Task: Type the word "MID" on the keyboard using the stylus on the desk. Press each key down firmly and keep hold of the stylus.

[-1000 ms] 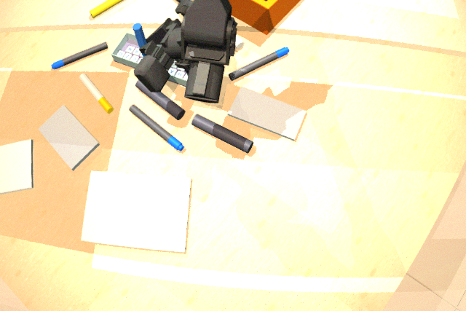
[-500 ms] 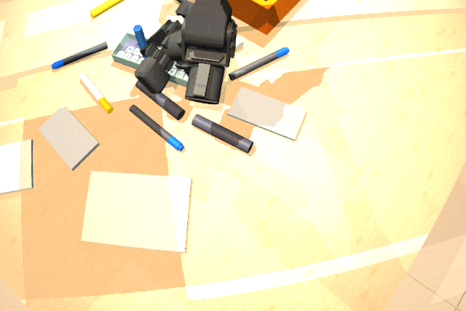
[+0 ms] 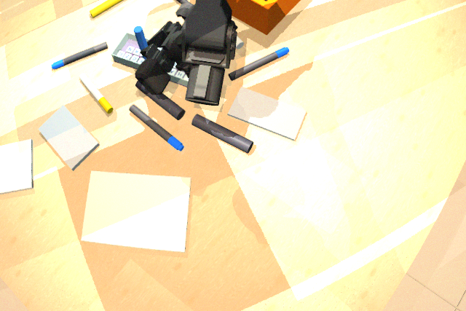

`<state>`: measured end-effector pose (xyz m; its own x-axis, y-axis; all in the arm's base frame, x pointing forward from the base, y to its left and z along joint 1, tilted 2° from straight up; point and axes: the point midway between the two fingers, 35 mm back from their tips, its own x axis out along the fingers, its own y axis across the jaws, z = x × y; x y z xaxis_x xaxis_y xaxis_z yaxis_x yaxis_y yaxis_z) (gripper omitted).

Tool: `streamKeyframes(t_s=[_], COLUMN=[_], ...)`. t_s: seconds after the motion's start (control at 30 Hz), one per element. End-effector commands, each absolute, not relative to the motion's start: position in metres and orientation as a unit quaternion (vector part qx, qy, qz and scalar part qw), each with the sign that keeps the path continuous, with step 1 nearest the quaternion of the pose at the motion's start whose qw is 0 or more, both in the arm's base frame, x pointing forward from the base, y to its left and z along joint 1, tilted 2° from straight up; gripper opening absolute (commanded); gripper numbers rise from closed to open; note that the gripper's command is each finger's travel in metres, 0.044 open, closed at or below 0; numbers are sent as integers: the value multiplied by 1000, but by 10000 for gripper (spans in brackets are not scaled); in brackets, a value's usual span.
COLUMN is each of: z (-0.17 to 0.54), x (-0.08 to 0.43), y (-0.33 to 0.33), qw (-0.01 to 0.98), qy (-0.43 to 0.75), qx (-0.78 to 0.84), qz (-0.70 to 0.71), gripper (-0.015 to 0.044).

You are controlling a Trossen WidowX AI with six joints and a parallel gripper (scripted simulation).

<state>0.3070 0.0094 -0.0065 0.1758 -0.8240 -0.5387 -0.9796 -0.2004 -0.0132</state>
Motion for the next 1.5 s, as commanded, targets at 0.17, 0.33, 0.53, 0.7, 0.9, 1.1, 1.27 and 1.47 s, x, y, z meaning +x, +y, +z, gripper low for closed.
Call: streamKeyframes(t_s=[0.17,0.33,0.53,0.7,0.9,1.1,1.27,1.47], z=[-1,22,30,27,29,34,33,15], x=[307,307,306,306,305,300,299,298], y=[9,8,8,8,16,41,44,45], qw=[181,181,181,183,183,182,182,182], qy=[606,606,606,607,606,606,606,606], qx=[-744,-744,-744,-744,-744,-744,-744,-744], qz=[213,213,213,213,214,215,214,214], gripper=[81,81,81,78,0,0,0,0])
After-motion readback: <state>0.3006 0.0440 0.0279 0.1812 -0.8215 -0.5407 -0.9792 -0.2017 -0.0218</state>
